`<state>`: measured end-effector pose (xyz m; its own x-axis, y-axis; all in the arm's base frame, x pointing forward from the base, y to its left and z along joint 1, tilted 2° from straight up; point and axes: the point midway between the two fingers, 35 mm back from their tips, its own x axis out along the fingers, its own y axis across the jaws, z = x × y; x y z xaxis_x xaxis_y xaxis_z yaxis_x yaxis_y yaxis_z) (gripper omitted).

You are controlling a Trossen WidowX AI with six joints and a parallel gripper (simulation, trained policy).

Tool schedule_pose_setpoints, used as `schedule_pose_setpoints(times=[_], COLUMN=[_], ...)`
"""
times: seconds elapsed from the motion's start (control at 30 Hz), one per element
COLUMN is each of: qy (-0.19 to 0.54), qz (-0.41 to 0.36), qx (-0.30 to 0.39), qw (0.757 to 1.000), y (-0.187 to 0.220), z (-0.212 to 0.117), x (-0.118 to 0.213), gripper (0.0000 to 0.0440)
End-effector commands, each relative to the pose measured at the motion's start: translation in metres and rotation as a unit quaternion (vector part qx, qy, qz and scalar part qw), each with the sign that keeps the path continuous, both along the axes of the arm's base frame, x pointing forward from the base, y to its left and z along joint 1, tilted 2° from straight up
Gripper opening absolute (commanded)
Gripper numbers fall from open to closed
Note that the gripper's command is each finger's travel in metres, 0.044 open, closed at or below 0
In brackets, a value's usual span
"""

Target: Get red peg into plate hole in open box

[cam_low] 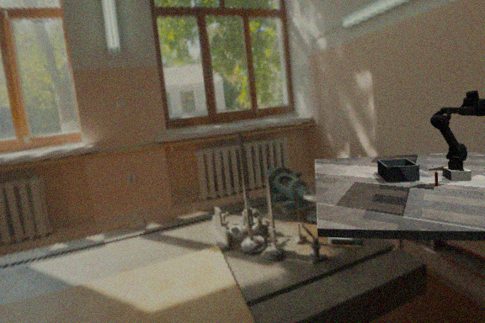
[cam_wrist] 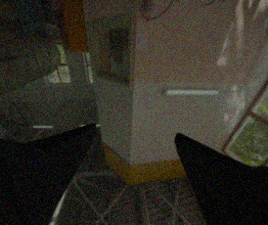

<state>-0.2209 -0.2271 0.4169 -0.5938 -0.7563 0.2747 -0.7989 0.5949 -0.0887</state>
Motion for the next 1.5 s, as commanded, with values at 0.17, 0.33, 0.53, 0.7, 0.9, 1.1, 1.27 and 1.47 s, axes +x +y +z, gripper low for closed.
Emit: schedule_pose_setpoints(times=[0.17,0.33,0.53,0.7,0.9,1.1,1.27,1.47], qy=[-0.089,-0.167,-0.261,-0.339,-0.431,-0.519,-0.588,-0.665], qz=[0.043,0.075,0.105,0.124,0.138,0.141,0.135,0.116], qx=[-0.014,-0.023,-0.028,-0.029,-0.025,-0.017,-0.008,0.007], qw=[0.995,0.983,0.959,0.932,0.892,0.843,0.797,0.738], y=[-0.020,-0.038,-0.058,-0.073,-0.089,-0.101,-0.107,-0.109], z=[-0.022,-0.041,-0.065,-0.085,-0.109,-0.133,-0.153,-0.176], x=[0.011,0.023,0.040,0.058,0.084,0.114,0.143,0.182], gripper=[0.0440,0.0440,0.0440,0.0440,0.0440,0.0440,0.0440,0.0440])
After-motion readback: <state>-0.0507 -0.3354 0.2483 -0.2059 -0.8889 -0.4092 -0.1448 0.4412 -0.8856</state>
